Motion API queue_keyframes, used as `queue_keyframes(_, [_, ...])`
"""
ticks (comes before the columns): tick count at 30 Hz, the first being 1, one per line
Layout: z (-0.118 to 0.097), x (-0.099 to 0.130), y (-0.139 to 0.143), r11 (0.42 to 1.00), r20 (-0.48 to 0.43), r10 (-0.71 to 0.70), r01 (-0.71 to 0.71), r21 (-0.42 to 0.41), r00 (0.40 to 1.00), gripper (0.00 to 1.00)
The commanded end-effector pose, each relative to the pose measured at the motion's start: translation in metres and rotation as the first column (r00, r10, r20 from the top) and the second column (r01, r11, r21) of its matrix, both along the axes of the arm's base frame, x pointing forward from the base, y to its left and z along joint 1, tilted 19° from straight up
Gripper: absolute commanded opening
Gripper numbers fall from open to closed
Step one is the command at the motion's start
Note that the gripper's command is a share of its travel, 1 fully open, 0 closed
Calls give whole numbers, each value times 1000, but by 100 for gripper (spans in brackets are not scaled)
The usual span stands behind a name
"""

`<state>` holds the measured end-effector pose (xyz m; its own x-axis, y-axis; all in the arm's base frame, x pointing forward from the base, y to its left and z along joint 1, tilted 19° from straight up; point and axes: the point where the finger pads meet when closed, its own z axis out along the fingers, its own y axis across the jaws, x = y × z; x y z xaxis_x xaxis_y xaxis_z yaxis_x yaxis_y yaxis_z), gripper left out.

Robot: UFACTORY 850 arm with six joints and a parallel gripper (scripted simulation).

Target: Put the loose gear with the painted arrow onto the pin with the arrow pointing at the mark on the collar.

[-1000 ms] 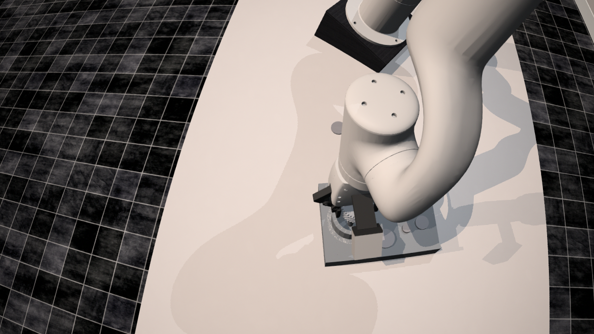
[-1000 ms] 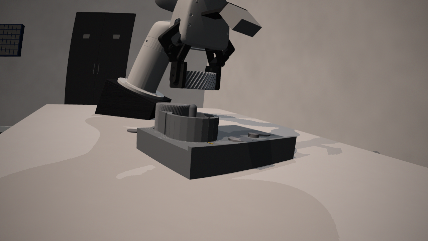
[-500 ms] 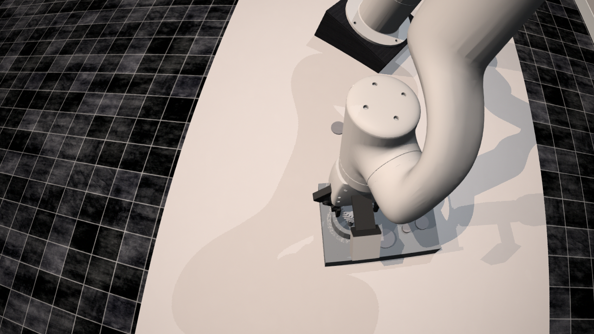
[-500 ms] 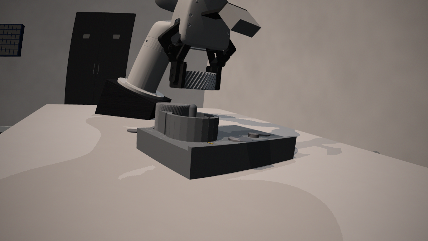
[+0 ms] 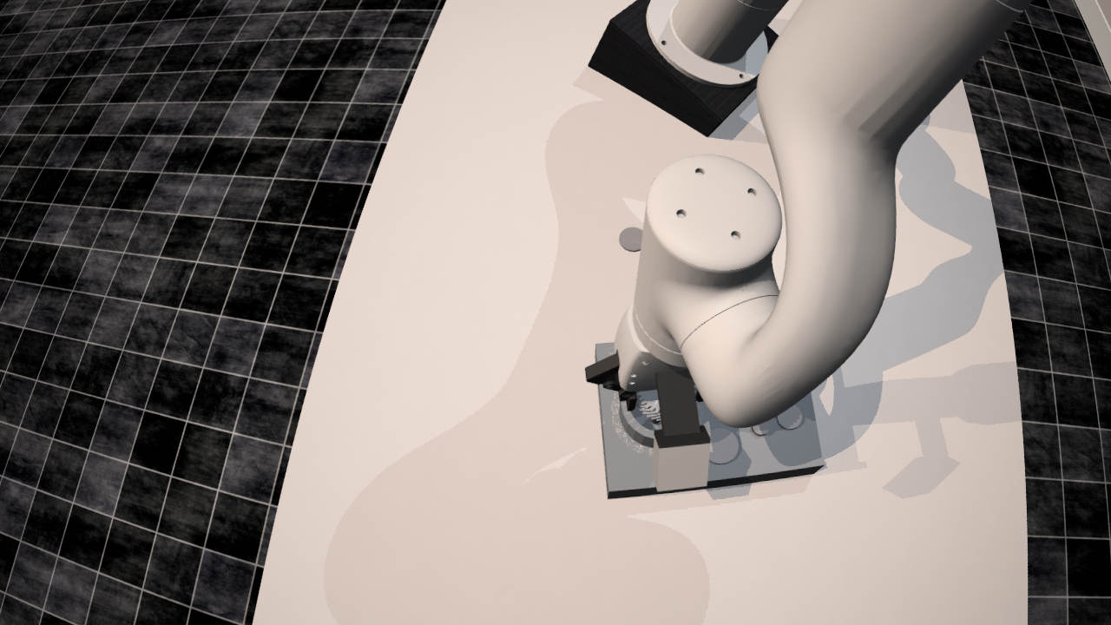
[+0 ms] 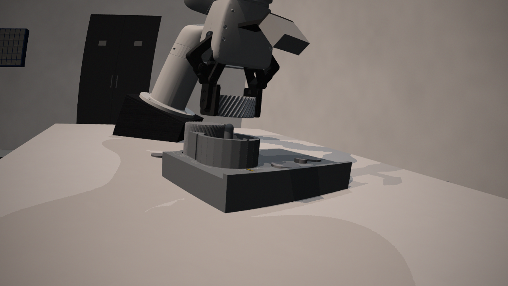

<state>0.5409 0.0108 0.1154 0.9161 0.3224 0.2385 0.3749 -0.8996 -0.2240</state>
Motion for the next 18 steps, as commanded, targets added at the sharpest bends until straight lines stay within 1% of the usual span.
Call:
queue_keyframes(1, [-5,2,2,1000,3,0,0,0,1000,0])
queue_keyframes(18, [-7,2,2,1000,2,0,0,0,1000,0])
